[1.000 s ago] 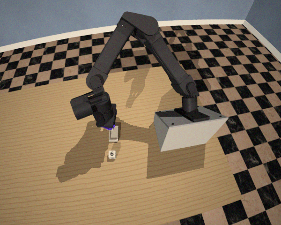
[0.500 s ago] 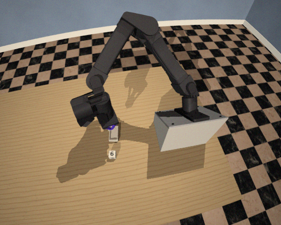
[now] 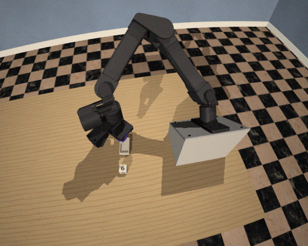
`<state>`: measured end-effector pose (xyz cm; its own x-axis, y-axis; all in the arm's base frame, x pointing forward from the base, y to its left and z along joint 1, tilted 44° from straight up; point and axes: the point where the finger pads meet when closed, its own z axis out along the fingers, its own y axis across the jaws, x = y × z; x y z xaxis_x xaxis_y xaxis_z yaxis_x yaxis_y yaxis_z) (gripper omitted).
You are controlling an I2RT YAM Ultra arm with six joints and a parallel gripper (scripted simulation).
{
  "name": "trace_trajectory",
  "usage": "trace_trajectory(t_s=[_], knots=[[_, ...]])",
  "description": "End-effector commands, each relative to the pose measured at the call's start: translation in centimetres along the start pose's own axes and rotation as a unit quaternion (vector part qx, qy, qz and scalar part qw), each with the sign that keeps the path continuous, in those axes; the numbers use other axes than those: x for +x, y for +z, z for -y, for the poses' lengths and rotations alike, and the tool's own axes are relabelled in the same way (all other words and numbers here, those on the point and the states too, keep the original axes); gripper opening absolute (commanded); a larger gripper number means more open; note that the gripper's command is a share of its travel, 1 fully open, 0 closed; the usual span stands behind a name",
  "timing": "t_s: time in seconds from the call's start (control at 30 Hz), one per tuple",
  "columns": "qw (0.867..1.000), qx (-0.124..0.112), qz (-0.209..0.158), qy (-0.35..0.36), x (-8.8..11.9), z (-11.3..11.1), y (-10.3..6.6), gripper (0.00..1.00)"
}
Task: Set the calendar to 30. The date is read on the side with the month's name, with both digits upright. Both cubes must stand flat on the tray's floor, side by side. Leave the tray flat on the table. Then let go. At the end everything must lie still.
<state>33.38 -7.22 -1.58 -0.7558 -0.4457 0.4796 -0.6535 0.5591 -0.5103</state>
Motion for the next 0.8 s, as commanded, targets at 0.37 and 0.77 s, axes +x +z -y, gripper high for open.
trace_trajectory(t_s=[0.37,0.77], knots=[[0.971,0.007,0.006,-0.238,-0.46,-0.19,-0.59,0.27],[0.941,0.007,0.005,-0.340,-0.47,-0.22,-0.59,0.27]])
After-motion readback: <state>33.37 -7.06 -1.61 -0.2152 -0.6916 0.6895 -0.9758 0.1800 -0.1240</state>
